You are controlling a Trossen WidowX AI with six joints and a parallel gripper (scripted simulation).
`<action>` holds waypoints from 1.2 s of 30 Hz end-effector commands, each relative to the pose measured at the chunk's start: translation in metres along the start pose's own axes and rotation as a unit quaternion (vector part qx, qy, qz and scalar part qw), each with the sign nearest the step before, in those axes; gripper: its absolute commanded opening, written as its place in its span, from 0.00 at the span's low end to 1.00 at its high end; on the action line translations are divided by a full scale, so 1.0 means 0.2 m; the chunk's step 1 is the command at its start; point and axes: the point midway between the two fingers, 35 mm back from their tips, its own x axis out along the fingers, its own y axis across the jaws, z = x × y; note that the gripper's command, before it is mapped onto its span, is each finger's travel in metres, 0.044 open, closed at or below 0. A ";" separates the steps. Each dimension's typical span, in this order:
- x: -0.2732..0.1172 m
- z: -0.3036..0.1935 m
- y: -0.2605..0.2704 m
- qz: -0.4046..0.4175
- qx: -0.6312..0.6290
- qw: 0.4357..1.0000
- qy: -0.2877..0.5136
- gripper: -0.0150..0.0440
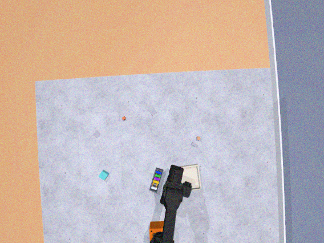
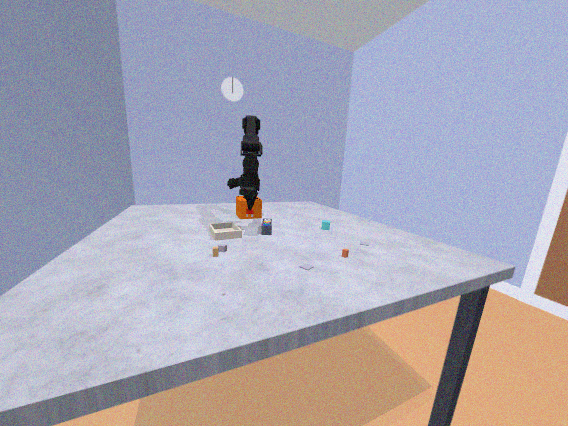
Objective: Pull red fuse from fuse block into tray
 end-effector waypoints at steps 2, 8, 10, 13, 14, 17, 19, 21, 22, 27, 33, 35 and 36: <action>0.00 0.10 0.05 -0.002 -0.002 1.000 0.001 0.25; 0.00 0.25 0.10 -0.001 -0.002 1.000 0.000 0.25; 0.00 0.31 0.12 -0.001 -0.002 1.000 -0.001 0.25; 0.00 0.39 0.14 0.000 -0.002 1.000 -0.002 0.25; 0.00 0.42 0.14 0.000 -0.002 1.000 -0.002 0.25; 0.01 0.48 0.16 0.001 -0.002 1.000 -0.003 0.25; 0.01 0.49 0.16 0.001 -0.002 1.000 -0.003 0.25; 0.02 0.49 0.16 0.001 -0.002 1.000 -0.003 0.25; 0.03 0.49 0.16 0.001 -0.002 1.000 -0.003 0.25; 0.07 0.49 0.16 0.001 -0.002 1.000 -0.003 0.25; 0.11 0.49 0.16 0.001 -0.002 1.000 -0.003 0.25; 0.13 0.49 0.16 0.001 -0.002 1.000 -0.003 0.25; 0.14 0.49 0.16 0.001 -0.002 1.000 -0.003 0.25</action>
